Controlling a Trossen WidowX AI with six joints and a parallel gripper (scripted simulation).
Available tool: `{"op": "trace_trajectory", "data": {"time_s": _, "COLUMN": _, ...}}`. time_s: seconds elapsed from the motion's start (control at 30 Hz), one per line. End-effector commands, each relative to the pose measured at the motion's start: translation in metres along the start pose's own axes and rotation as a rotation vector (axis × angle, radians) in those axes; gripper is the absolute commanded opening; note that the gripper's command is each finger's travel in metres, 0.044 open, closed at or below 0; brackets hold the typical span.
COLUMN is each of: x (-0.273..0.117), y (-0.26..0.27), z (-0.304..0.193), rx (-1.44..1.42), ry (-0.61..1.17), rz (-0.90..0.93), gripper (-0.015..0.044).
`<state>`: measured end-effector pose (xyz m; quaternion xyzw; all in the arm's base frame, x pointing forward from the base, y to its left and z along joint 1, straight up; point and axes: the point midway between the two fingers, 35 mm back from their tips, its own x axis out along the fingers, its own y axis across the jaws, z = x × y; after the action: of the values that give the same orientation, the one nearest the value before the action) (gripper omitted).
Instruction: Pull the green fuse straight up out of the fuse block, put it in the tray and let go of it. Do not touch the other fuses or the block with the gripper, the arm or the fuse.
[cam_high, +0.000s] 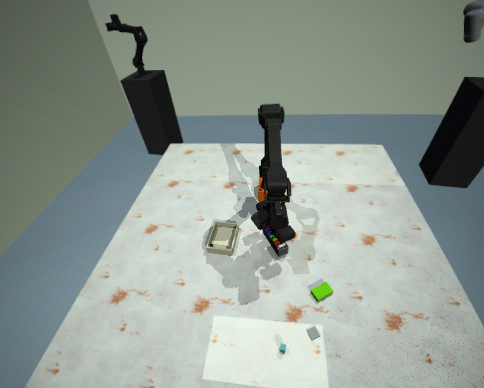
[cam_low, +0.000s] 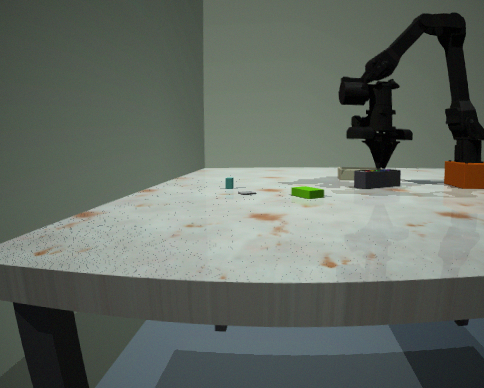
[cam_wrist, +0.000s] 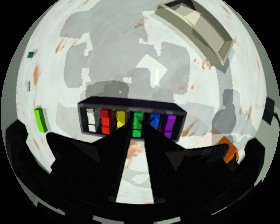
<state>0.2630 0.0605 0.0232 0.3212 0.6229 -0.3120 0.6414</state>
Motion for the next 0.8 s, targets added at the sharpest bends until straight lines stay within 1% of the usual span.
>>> {"op": "trace_trajectory", "data": {"time_s": 0.0, "x": 0.0004, "y": 0.0004, "z": -0.0005, "rx": 0.003, "ry": 0.003, "rz": 0.002, "gripper": 0.0066}}
{"op": "trace_trajectory", "data": {"time_s": 0.53, "x": 0.0103, "y": 0.0004, "z": -0.0005, "rx": 0.003, "ry": 0.003, "rz": 0.002, "gripper": 0.0066}}
{"op": "trace_trajectory", "data": {"time_s": 0.77, "x": 0.0093, "y": 0.0004, "z": 0.0001, "rx": 0.000, "ry": 0.000, "rz": 0.001, "gripper": 0.0020}}
